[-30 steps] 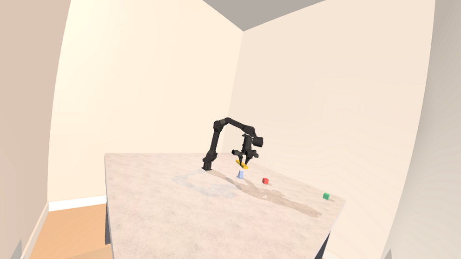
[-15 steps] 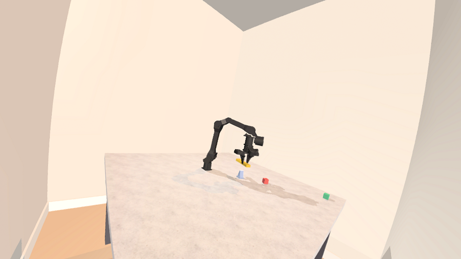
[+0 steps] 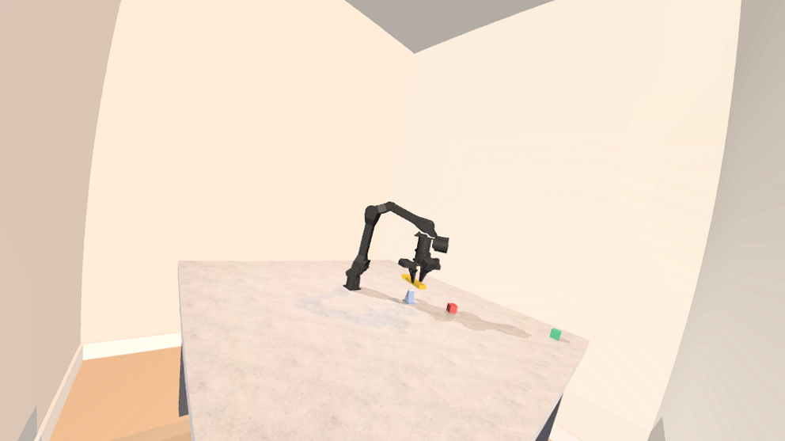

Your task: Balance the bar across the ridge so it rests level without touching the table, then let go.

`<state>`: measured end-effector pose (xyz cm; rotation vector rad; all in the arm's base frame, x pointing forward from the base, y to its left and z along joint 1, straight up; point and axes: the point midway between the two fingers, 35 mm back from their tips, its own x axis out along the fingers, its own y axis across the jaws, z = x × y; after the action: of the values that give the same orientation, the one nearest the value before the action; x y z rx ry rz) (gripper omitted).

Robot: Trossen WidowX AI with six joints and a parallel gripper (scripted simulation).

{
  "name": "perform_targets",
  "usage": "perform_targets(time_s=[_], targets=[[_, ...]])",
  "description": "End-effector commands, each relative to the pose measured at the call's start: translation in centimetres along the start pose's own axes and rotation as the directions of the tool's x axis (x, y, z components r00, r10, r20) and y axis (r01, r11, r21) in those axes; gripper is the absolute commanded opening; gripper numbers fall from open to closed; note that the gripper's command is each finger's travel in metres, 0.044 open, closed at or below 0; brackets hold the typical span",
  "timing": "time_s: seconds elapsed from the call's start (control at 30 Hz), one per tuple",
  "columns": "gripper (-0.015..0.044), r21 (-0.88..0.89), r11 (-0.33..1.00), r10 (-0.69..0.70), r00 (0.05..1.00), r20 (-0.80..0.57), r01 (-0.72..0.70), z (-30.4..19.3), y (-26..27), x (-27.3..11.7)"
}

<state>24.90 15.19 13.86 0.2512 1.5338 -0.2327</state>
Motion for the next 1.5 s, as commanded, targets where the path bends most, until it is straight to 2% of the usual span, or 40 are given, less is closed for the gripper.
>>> perform_targets(time_s=[0.0,0.37,1.47], targets=[[0.0,0.006,1.0,0.005,1.0,-0.004,-0.005,0.0,0.1,0.7],[0.0,0.006,1.0,0.005,1.0,-0.004,-0.005,-0.1,0.0,2.4],[0.0,0.006,1.0,0.005,1.0,-0.004,-0.005,-0.1,0.0,2.5]])
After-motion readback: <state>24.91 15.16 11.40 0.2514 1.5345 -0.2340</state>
